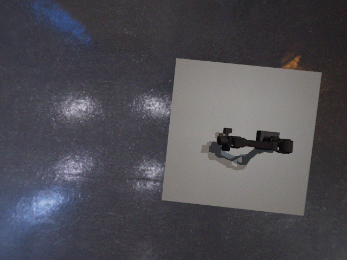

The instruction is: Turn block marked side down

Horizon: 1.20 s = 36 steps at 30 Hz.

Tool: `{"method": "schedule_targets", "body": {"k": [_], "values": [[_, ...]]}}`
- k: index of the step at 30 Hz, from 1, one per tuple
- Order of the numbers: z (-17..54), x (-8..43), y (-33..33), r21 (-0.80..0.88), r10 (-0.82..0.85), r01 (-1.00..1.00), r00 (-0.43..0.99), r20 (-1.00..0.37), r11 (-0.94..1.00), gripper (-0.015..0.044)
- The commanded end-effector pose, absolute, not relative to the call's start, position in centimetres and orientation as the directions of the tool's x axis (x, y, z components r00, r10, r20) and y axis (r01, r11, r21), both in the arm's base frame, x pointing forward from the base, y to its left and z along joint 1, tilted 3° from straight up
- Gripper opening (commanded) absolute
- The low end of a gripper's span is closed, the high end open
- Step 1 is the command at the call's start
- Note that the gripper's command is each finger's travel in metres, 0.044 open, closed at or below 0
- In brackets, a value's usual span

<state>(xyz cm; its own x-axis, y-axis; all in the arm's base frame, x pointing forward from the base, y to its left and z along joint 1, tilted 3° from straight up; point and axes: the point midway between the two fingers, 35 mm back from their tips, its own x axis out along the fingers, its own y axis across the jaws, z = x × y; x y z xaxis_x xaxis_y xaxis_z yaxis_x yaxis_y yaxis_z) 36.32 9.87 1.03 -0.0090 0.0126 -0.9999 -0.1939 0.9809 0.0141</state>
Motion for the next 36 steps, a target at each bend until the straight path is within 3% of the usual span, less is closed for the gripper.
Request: {"method": "schedule_targets", "body": {"k": [1,7,26,30,36], "values": [[0.7,36.2,9.9,0.017,0.015,-0.197,-0.014,-1.0,0.98,0.0387],[0.7,36.2,9.9,0.017,0.015,-0.197,-0.014,-1.0,0.98,0.023],[0.7,36.2,9.9,0.017,0.015,-0.197,-0.014,-1.0,0.98,0.0103],[2.5,36.3,9.9,0.017,0.014,-0.197,-0.014,-1.0,0.98,0.0],[3.7,36.3,9.9,0.017,0.014,-0.197,-0.014,-1.0,0.98,0.0]]}}
